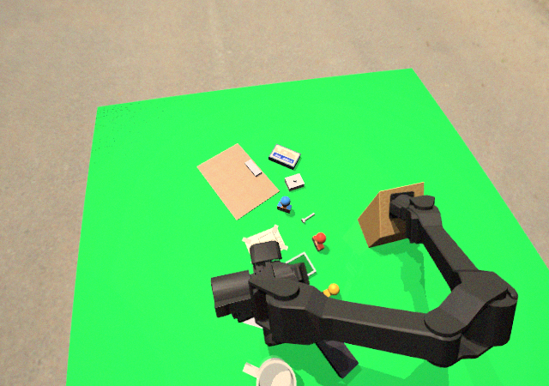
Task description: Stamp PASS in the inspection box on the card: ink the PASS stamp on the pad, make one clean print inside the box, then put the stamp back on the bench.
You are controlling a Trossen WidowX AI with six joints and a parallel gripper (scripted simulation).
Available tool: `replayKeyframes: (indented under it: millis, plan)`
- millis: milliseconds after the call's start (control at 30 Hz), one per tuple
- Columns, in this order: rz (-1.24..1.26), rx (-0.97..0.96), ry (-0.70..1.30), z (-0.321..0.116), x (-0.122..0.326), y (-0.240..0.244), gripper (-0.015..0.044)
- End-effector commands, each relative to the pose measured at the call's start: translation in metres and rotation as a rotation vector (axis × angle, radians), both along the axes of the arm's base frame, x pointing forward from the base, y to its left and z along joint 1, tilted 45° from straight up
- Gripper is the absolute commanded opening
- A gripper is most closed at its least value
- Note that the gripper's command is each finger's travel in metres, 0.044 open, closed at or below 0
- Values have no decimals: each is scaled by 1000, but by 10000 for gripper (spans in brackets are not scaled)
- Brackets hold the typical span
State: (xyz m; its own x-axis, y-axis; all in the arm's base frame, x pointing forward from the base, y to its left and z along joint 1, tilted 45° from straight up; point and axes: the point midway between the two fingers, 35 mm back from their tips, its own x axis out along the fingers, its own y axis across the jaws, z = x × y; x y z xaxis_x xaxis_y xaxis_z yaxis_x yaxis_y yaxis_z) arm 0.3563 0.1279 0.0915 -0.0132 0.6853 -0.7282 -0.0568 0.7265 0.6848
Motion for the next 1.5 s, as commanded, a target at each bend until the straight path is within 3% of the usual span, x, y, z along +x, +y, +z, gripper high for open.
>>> replayKeyframes:
  millis: [0,1467]
  plan:
    - [38,26,16,0,-4,12,215]
    - [38,28,16,-48,-5,57,215]
